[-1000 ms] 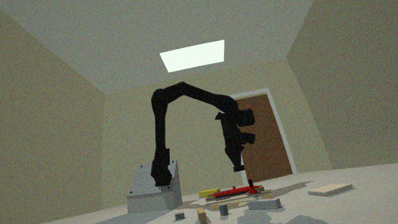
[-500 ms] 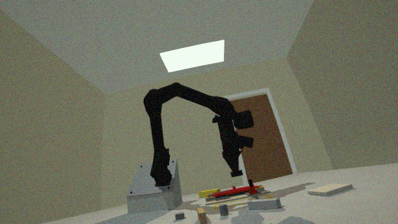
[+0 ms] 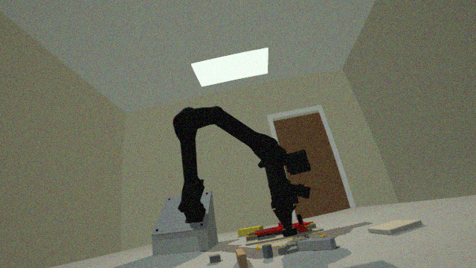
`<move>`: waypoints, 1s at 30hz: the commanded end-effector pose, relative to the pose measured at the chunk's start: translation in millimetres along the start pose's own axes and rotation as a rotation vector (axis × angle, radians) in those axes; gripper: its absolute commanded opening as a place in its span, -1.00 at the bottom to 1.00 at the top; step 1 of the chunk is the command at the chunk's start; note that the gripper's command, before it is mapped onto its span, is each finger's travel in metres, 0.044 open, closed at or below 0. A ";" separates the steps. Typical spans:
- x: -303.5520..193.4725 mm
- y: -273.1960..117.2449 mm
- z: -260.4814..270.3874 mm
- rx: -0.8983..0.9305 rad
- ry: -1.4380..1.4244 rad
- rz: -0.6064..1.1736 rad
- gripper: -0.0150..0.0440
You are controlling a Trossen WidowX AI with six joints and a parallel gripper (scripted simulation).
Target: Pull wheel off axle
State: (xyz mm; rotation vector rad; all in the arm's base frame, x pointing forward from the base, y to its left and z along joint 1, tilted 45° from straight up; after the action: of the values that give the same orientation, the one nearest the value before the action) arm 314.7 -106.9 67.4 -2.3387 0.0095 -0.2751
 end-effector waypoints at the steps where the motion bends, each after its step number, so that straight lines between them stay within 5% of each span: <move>1: -4.0 17.0 1.0 -0.003 -0.011 0.009 -0.49; 4: -4.1 17.8 0.9 -0.003 -0.011 0.009 -0.49; 15: -3.2 11.7 -1.3 -0.005 -0.002 0.008 0.49; 25: -2.8 -45.5 -0.6 0.000 -0.011 0.009 0.53; 30: -53.1 -74.7 18.0 0.013 -0.019 0.014 0.97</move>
State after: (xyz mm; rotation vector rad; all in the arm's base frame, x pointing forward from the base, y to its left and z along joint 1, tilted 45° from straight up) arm 289.6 -59.4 94.8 -2.3346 0.0289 -0.2602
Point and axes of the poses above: the point midway between the two fingers, 35 mm back from their tips, its own y axis out along the fingers, its own z axis across the jaws, x = y × z, the point moved 1 cm from there along -y, back along the fingers, and after that the axes turned 13 degrees about y, right-handed, at the moved point
